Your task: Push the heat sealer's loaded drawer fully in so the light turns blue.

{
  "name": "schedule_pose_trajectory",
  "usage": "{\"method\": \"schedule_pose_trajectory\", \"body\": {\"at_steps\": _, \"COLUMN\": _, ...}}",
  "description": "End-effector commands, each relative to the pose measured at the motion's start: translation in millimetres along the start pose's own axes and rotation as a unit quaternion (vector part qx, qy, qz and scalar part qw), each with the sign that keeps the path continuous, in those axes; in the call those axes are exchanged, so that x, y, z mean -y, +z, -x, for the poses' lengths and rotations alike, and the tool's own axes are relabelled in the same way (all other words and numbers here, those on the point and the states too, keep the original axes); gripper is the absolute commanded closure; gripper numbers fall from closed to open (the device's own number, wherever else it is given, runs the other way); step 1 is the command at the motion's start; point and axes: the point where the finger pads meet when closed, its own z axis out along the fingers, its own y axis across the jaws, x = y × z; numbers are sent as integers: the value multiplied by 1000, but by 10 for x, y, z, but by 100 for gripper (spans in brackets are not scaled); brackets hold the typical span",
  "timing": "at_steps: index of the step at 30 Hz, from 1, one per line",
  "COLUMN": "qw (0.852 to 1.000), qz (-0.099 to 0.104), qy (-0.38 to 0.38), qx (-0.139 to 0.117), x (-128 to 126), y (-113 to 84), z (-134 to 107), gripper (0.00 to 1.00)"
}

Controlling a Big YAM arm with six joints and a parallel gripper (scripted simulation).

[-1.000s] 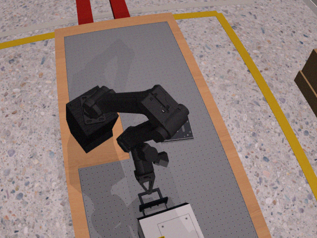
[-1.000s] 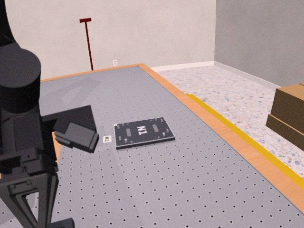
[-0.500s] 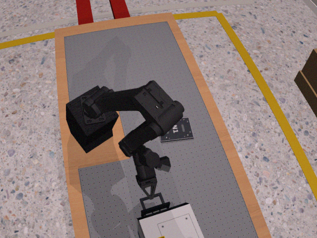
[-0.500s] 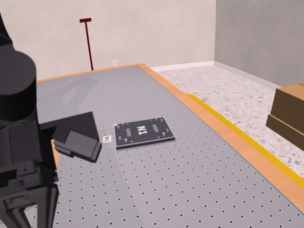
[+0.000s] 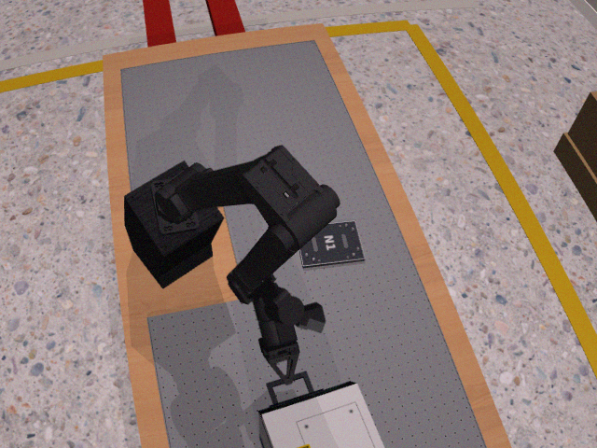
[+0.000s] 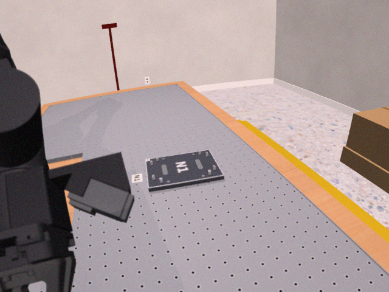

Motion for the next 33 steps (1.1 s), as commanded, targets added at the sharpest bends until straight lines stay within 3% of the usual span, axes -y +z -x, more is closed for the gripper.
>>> {"method": "schedule_pose_trajectory", "body": {"at_steps": 1, "qw": 1000, "qz": -10, "qy": -1, "qx": -5, "x": 141, "y": 73, "z": -29, "gripper": 100}}
{"method": "schedule_pose_trajectory", "body": {"at_steps": 33, "qw": 1000, "qz": -7, "qy": -1, "qx": -6, "x": 164, "y": 130, "z": -40, "gripper": 100}}
